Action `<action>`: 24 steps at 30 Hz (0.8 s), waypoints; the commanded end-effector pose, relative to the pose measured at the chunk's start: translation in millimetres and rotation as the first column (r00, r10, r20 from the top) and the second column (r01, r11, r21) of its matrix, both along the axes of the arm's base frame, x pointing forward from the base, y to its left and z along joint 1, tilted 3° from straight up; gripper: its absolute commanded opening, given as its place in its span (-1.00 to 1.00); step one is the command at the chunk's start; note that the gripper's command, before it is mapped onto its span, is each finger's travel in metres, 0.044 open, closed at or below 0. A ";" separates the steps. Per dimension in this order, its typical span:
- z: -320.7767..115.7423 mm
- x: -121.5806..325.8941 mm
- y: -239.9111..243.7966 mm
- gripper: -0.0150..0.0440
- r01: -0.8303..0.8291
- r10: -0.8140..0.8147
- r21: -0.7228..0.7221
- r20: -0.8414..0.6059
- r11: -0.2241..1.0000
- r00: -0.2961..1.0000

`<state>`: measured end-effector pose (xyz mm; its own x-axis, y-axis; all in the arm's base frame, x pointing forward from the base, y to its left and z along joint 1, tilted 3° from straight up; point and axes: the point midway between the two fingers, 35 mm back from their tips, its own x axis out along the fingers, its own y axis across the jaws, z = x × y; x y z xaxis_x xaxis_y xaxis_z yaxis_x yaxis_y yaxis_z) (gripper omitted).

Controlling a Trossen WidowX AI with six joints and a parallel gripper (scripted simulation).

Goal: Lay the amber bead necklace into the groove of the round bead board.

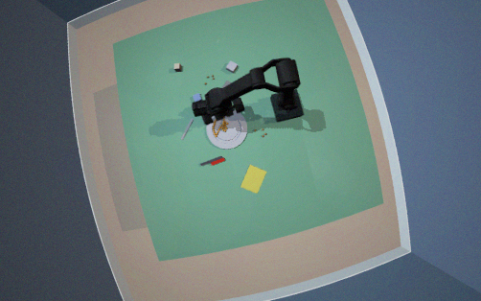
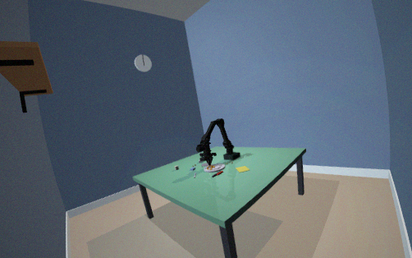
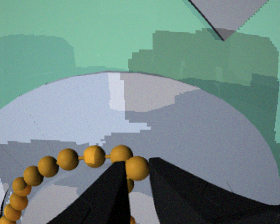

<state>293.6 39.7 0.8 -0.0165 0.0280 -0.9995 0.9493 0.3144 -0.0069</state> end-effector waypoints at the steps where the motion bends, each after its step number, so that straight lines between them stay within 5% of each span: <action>1: -1.2 -2.5 -1.5 -0.49 -0.007 0.007 -0.005 -0.003 1.000 1.000; 24: -9.3 -2.7 -1.3 -0.49 -0.007 0.007 -0.005 -0.003 1.000 1.000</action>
